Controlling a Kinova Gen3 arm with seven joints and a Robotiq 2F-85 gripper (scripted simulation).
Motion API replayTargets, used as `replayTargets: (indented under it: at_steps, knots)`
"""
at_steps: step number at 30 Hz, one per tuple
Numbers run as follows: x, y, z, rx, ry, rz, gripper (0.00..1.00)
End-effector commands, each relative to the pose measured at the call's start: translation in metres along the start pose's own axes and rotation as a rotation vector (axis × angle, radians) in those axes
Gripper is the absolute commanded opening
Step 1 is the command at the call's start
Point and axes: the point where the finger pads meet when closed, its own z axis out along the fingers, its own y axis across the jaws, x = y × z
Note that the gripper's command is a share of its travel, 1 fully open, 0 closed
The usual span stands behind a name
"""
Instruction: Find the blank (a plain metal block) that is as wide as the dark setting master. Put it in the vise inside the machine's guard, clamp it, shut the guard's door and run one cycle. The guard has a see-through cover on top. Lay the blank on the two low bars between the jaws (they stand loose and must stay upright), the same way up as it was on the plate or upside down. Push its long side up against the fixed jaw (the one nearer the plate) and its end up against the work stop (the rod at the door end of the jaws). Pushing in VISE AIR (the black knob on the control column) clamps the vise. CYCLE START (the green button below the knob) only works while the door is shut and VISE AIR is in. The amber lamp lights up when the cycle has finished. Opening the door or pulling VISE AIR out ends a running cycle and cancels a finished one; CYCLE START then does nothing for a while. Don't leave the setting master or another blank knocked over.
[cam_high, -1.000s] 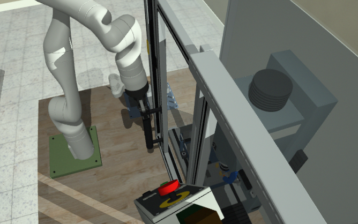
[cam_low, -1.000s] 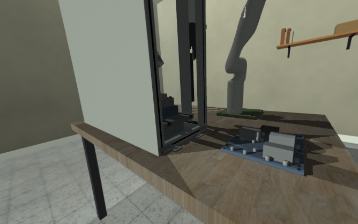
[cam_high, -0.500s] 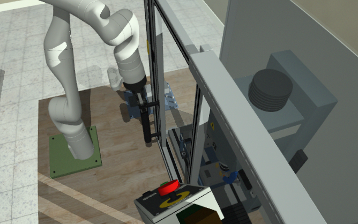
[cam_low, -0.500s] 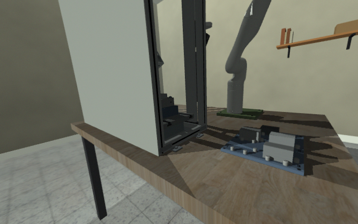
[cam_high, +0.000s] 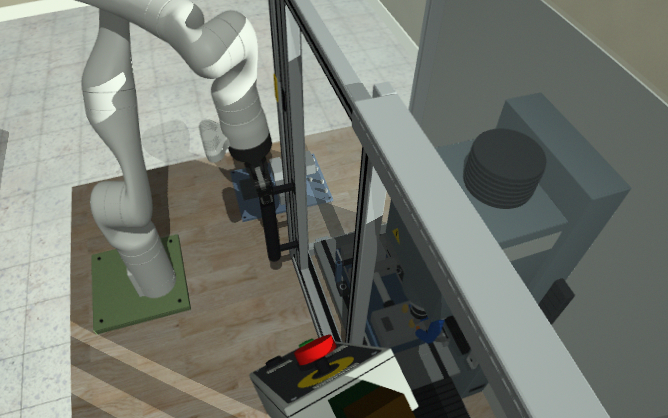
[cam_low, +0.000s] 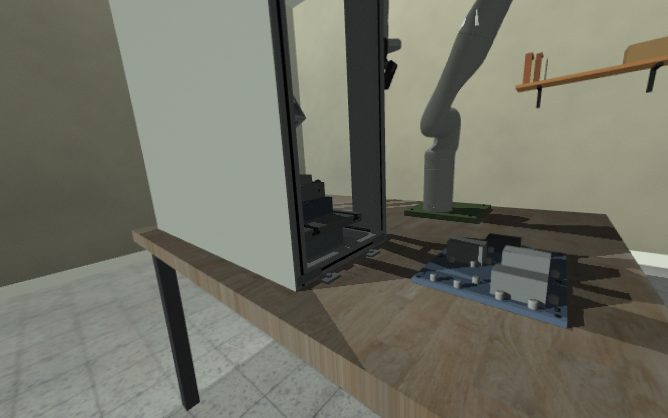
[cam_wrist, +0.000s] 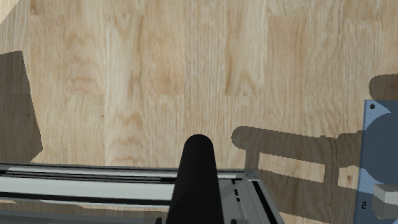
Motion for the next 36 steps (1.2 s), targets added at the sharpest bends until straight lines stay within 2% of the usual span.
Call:
replayTargets:
  at_steps: [1, 10, 11, 15, 27, 28, 36]
  knots:
    - [-0.0002, 0.0119, 0.0011, -0.013, 0.003, -0.004, 0.39]
    - [-0.0002, 0.0119, 0.0011, -0.013, 0.003, -0.004, 0.39]
    - [-0.0003, 0.0063, 0.0001, -0.001, 0.002, -0.006, 0.39]
    - [-0.0002, 0.0119, 0.0011, -0.013, 0.003, -0.004, 0.39]
    - [-0.0002, 0.0119, 0.0011, -0.013, 0.003, -0.004, 0.39]
    - [-0.0004, 0.0069, 0.0002, -0.001, 0.002, -0.006, 0.39]
    - [-0.0002, 0.0119, 0.0011, -0.013, 0.003, -0.004, 0.39]
